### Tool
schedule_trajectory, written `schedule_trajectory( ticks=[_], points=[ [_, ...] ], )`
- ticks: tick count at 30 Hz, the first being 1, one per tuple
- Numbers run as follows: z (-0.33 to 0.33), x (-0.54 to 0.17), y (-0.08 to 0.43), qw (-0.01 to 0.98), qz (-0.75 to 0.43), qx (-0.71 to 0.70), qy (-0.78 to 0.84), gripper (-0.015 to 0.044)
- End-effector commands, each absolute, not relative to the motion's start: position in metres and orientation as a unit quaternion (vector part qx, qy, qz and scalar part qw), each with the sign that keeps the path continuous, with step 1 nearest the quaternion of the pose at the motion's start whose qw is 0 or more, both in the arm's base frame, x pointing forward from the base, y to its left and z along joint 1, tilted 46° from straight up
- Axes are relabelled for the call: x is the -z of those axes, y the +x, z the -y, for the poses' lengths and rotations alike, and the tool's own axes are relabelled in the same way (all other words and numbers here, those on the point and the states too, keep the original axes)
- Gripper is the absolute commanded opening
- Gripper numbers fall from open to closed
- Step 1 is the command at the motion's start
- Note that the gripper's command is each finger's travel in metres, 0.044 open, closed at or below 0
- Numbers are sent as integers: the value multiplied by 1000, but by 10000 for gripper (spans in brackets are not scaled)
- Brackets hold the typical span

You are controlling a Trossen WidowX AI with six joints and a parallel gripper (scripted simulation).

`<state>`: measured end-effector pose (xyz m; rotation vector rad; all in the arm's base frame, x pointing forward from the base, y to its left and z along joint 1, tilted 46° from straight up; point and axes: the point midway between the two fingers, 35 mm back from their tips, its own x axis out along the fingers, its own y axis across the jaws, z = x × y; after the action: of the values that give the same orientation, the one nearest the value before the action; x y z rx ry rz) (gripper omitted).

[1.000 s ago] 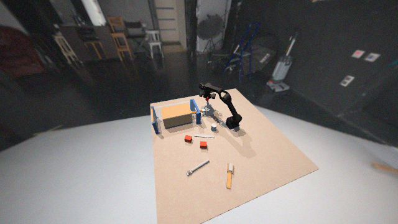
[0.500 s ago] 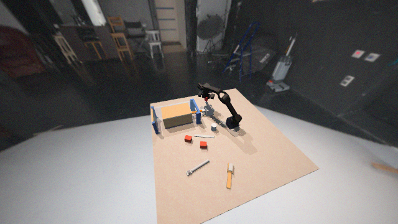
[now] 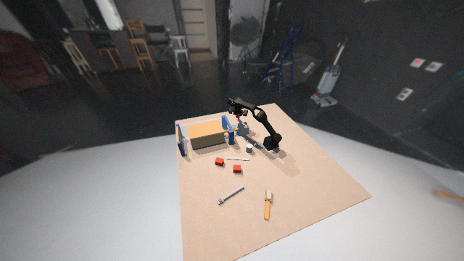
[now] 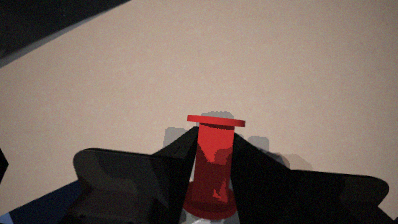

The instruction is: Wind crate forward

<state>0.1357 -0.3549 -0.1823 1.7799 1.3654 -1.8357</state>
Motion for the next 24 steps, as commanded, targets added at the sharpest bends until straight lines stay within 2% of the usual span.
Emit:
schedule_trajectory(
  ticks=[1,24],
  points=[
    [350,181,155,125,-468,617,620,0],
    [343,172,182,125,-469,616,620,0]
  ],
)
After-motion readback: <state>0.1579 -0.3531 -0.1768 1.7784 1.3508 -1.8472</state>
